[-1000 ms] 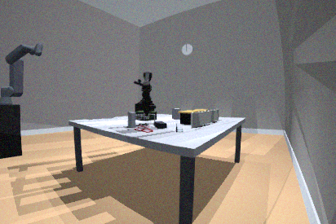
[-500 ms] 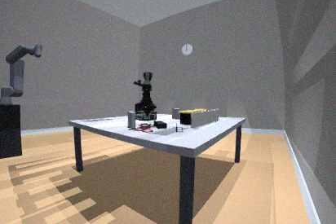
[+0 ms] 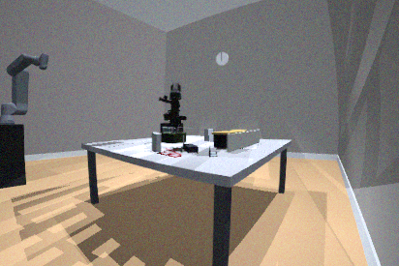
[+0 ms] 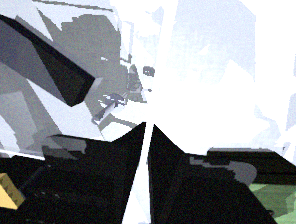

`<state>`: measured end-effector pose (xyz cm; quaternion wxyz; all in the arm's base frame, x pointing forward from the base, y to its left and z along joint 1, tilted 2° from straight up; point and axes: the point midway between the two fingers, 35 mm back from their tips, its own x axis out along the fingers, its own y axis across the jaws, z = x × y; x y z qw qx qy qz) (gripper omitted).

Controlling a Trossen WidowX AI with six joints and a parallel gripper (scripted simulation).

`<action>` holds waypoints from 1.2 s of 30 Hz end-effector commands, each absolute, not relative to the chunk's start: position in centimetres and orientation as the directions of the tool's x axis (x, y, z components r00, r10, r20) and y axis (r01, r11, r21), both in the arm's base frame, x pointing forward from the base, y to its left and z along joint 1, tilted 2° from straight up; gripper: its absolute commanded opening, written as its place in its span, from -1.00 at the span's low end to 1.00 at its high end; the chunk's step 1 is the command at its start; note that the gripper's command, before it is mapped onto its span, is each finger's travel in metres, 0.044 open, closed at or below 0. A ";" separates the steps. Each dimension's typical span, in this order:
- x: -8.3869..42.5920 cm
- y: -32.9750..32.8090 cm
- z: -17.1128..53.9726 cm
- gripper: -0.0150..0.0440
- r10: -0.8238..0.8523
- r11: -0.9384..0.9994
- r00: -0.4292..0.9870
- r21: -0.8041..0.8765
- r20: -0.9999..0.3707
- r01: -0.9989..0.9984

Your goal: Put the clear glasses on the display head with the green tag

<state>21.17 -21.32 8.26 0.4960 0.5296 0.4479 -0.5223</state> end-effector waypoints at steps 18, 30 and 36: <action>24.7 -13.8 8.5 -0.49 -0.029 0.495 0.048 0.027 -0.998 0.869; 26.0 -8.2 8.4 -0.49 -0.024 0.830 0.049 0.007 -0.999 0.558; 26.2 -5.4 8.3 -0.49 -0.022 0.935 0.050 -0.003 -0.999 0.354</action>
